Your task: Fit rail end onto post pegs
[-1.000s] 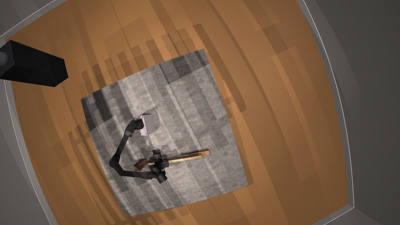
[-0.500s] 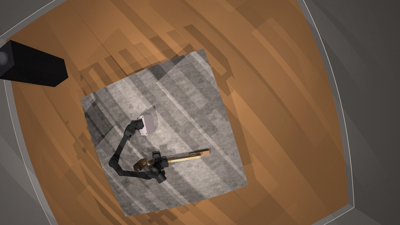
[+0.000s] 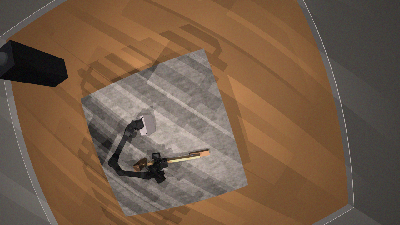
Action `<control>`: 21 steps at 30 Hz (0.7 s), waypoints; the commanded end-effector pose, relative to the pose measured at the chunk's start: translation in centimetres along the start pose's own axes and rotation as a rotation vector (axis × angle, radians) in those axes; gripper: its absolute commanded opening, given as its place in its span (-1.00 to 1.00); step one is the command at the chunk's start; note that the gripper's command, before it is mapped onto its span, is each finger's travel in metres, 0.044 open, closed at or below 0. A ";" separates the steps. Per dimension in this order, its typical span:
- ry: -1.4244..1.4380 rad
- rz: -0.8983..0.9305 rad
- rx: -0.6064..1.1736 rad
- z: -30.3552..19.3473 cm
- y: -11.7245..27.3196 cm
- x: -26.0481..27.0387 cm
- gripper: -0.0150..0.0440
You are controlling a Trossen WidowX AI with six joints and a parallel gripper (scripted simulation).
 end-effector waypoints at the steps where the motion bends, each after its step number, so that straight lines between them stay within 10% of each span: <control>1: 0.002 -0.005 -0.001 -0.3 0.2 0.0 -0.49; 21: 0.002 -0.005 -0.001 -0.9 0.1 0.1 -0.49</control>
Point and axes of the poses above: the point midway between the two fingers, 35 mm back from their tips, its own y axis back along the fingers, its own x axis across the jaws, z = x × y, the point moved 3 cm from there along y, back along the fingers, and after that the axes turned 12 degrees about y, right-handed, at the moved point
